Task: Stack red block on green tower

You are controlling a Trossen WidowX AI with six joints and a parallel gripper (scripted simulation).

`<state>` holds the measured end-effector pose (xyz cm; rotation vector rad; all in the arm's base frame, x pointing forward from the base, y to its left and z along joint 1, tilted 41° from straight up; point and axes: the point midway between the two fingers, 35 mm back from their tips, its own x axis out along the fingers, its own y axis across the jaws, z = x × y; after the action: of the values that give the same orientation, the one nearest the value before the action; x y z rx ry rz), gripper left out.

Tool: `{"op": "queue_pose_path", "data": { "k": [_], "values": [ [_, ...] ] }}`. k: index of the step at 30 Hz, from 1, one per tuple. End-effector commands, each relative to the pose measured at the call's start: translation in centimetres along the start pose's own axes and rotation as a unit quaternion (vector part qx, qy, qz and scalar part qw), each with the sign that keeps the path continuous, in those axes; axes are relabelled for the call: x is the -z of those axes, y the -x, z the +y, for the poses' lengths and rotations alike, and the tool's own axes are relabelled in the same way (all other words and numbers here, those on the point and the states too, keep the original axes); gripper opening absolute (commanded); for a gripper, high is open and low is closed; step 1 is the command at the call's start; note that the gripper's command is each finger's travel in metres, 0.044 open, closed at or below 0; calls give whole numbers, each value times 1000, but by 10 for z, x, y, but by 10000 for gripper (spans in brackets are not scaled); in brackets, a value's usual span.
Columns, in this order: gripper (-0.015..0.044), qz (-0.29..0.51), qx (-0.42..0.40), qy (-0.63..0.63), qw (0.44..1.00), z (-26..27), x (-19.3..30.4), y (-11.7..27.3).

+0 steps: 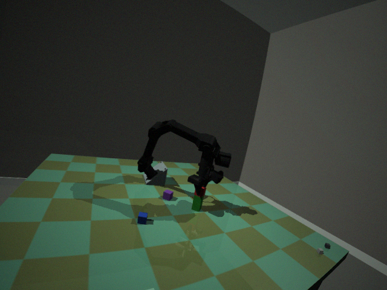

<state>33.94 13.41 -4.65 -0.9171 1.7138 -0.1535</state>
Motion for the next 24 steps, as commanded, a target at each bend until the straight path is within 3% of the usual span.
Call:
{"op": "queue_pose_path", "data": {
  "k": [1,11,24],
  "values": [
    [0,0,2,2,1000,0,0,-1],
    [0,0,2,2,1000,0,0,5],
    [341,1,1,2,1000,0,1,0]
  ]
}}
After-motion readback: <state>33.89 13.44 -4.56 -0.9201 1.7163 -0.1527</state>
